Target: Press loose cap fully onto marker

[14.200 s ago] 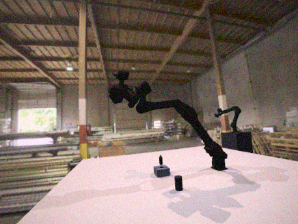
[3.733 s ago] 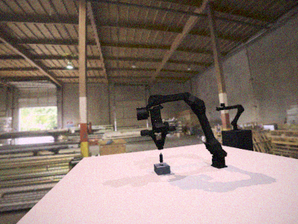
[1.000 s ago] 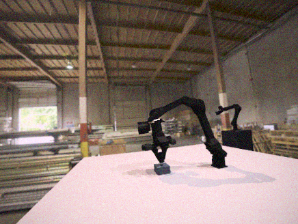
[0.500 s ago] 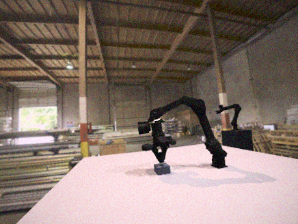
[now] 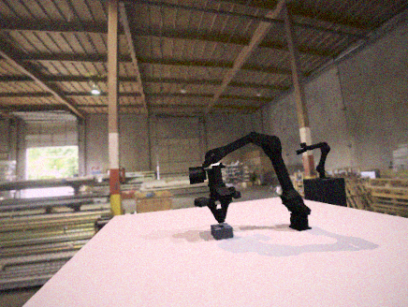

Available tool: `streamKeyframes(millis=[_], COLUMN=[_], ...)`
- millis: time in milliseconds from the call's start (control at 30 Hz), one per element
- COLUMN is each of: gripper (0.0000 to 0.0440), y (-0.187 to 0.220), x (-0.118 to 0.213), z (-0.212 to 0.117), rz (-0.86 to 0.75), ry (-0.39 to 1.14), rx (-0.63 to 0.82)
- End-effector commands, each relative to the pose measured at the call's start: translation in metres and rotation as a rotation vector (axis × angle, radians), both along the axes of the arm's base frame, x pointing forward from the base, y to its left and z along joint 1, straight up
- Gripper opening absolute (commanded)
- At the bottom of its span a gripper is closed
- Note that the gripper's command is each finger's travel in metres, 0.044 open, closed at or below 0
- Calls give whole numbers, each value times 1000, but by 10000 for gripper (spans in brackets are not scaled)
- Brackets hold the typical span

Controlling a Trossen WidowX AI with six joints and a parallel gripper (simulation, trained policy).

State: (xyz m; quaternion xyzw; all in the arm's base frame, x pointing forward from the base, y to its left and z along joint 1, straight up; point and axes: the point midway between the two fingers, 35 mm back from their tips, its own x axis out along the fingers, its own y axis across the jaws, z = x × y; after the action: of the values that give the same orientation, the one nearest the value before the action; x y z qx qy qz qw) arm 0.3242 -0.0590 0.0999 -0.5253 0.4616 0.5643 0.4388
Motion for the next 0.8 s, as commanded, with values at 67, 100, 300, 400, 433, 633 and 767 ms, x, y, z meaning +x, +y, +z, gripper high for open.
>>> streamKeyframes(millis=[67, 100, 300, 400, 433, 633, 767], gripper=[127, 129, 138, 143, 145, 155, 190], y=[-6, -6, -6, -7, -7, -7, -4], x=[-10, -10, -10, -10, -10, -11, -17], z=[-15, -15, -15, -15, -15, -16, -15], rz=[0, 1, 5, 7, 7, 25, 35], ry=[59, 59, 58, 58, 58, 52, 66], rx=[-14, -14, -14, -15, -15, -14, 1])
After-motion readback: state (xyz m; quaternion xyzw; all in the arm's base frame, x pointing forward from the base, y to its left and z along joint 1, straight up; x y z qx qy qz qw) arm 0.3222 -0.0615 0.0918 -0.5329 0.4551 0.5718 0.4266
